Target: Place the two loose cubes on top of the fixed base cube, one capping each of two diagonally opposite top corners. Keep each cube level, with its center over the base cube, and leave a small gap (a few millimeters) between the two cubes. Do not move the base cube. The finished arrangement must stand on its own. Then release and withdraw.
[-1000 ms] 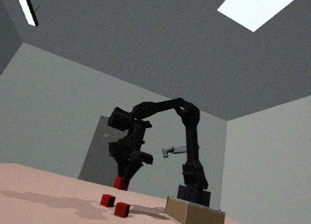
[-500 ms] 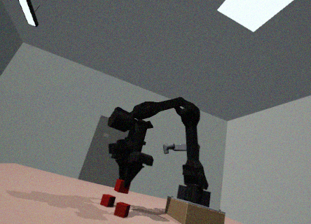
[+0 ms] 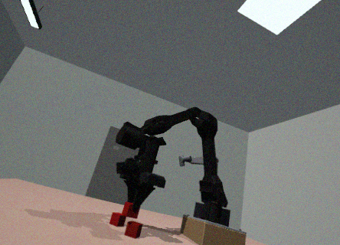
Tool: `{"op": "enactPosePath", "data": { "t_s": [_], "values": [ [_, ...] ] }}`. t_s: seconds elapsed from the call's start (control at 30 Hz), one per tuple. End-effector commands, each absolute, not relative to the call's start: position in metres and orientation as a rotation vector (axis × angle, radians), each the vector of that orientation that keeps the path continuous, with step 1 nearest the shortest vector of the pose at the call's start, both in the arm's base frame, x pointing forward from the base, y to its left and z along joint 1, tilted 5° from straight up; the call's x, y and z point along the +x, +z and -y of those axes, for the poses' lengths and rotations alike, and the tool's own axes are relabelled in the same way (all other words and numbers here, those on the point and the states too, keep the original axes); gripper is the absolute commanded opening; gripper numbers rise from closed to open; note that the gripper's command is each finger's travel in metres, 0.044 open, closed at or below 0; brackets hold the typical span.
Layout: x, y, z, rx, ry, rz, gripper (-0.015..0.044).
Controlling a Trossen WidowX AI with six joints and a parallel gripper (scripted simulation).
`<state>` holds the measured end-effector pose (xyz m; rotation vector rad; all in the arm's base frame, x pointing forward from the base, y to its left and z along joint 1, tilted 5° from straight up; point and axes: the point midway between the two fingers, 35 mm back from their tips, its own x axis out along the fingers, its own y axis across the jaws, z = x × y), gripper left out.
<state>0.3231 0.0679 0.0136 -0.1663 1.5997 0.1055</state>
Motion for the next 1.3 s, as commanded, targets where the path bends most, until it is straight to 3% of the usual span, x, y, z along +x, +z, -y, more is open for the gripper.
{"op": "enactPosePath", "data": {
  "t_s": [0.0,1.0,1.13,1.27],
  "values": [
    [0.3201,0.0026,-0.0676,-0.16,0.101,-1.613,0.0105],
    [0.32,0.0012,-0.0676,-0.164,0.105,-1.613,0.0105],
    [0.32,0.0012,-0.0676,-0.164,0.105,-1.613,0.0205],
    [0.32,0.0012,-0.0676,-0.164,0.105,-1.613,0.0205]
  ]
}}
